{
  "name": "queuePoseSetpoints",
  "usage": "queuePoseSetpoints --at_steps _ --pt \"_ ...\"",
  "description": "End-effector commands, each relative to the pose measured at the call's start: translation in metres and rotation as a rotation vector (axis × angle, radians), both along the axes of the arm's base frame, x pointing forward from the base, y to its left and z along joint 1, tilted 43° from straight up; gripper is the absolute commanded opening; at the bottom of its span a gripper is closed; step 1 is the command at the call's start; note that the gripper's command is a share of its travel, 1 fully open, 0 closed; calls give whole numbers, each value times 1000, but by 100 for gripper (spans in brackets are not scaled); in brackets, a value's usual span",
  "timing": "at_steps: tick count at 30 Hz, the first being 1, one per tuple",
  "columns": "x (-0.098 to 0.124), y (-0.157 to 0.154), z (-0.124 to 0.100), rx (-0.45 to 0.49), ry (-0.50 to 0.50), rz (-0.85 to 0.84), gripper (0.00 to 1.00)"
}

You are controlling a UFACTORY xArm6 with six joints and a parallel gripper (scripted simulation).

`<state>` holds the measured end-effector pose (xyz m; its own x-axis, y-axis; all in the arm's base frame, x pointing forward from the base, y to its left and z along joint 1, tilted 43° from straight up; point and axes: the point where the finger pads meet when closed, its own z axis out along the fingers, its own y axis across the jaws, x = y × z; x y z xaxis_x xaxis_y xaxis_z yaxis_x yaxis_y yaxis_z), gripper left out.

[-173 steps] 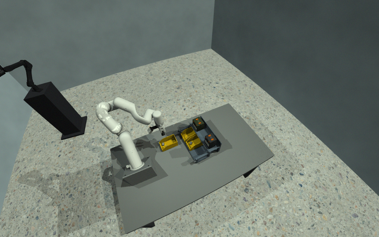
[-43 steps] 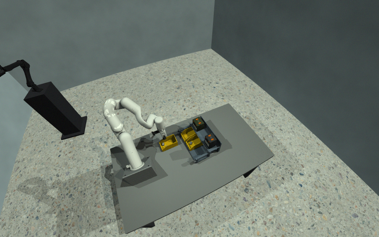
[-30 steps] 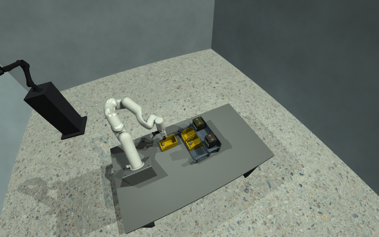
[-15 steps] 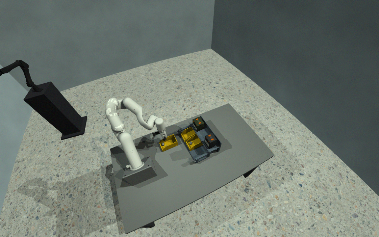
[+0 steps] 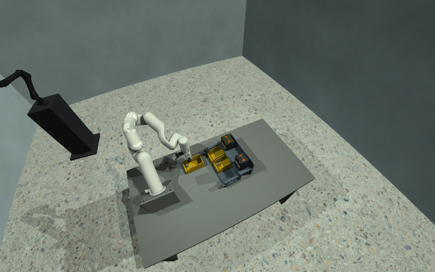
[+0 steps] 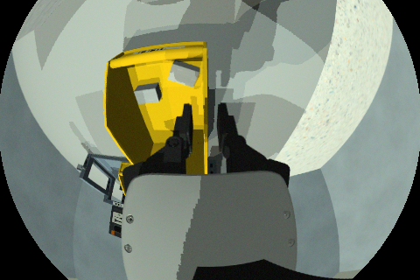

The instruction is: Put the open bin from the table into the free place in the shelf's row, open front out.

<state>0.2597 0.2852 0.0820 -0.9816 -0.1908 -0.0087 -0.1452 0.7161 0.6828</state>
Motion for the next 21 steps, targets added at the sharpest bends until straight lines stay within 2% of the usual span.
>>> queuePoseSetpoints --at_steps 1,21 --pt "1 1 0 1 -3 -1 28" --pt "0 6 -6 1 -3 -1 28"
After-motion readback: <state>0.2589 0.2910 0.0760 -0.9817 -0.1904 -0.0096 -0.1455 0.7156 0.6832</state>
